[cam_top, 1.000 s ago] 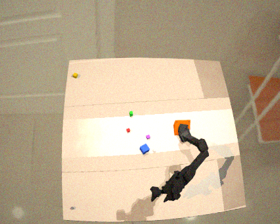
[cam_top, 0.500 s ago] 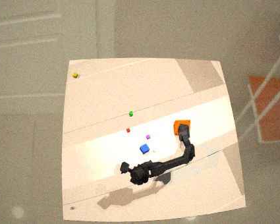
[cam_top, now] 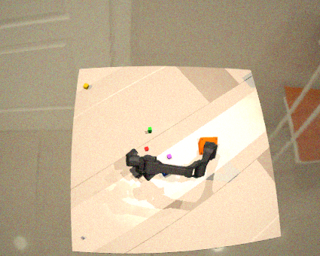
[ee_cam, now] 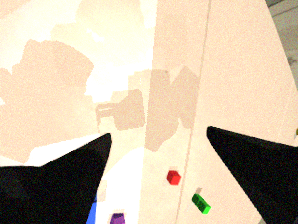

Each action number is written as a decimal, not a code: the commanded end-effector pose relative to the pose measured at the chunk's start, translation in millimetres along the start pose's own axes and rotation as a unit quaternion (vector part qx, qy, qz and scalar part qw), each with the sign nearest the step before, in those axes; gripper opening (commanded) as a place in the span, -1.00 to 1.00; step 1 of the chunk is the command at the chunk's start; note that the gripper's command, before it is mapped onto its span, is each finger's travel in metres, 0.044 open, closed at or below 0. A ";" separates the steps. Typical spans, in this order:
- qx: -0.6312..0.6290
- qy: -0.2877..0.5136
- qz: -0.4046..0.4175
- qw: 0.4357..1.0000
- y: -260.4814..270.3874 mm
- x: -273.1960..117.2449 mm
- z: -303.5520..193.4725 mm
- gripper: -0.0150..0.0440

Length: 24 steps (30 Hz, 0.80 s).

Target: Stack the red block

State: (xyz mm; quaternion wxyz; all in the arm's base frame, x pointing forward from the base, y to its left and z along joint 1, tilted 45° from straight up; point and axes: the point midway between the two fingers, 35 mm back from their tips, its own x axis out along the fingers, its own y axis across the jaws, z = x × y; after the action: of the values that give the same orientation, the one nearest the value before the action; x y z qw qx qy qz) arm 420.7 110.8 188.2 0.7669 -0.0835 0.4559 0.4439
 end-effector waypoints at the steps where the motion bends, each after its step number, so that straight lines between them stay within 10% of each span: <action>1: 0.046 0.023 0.019 0.998 -24.1 10.8 -30.5 1.00; 13: 0.195 0.077 0.133 0.969 -70.6 42.9 -151.5 1.00; 24: 0.197 0.077 0.135 0.968 -63.8 66.0 -156.3 1.00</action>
State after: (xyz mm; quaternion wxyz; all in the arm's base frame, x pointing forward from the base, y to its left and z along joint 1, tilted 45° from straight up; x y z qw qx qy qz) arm 387.3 19.3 38.5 0.6682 0.0946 0.5957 0.4355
